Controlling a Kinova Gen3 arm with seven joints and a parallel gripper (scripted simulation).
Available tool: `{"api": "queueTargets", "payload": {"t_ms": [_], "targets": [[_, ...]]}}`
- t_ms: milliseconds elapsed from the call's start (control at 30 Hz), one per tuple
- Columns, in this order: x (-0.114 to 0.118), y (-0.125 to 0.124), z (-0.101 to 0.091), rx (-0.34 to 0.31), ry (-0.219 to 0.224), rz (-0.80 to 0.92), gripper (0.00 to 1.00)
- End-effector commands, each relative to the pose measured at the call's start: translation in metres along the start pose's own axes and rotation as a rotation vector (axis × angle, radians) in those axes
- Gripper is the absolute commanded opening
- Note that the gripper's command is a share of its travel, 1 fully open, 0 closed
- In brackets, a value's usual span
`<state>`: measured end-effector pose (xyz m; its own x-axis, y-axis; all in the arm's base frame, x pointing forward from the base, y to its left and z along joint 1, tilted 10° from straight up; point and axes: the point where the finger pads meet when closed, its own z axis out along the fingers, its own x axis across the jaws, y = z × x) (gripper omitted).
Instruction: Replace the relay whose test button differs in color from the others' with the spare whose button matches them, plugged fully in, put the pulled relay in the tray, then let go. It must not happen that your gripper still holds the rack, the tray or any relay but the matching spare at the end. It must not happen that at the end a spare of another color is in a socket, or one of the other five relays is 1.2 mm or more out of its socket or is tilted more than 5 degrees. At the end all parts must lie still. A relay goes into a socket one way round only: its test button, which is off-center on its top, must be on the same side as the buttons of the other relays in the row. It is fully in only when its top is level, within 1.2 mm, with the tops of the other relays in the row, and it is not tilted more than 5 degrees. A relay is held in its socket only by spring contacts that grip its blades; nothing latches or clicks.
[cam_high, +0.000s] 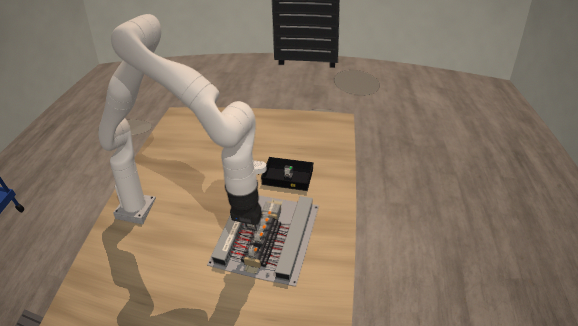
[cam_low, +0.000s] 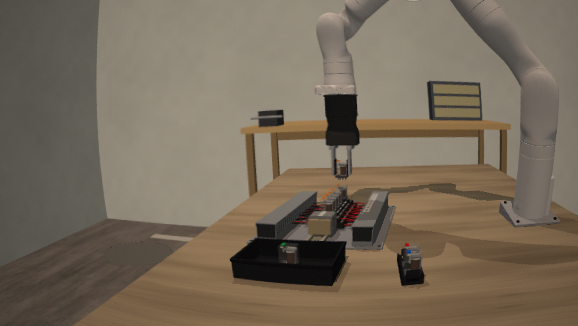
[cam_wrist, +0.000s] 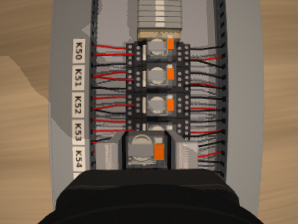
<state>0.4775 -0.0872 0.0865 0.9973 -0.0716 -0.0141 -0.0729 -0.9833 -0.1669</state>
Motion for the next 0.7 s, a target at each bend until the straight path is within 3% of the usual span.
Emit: {"api": "queueTargets", "payload": {"t_ms": [0,367,667], "targets": [[0.005,0.009,0.001,0.001,0.002,0.006,0.0],[0.024,0.043,0.007,0.004,-0.002,0.011,0.0],[0.022,0.039,0.005,0.001,0.001,0.008,0.0]]}}
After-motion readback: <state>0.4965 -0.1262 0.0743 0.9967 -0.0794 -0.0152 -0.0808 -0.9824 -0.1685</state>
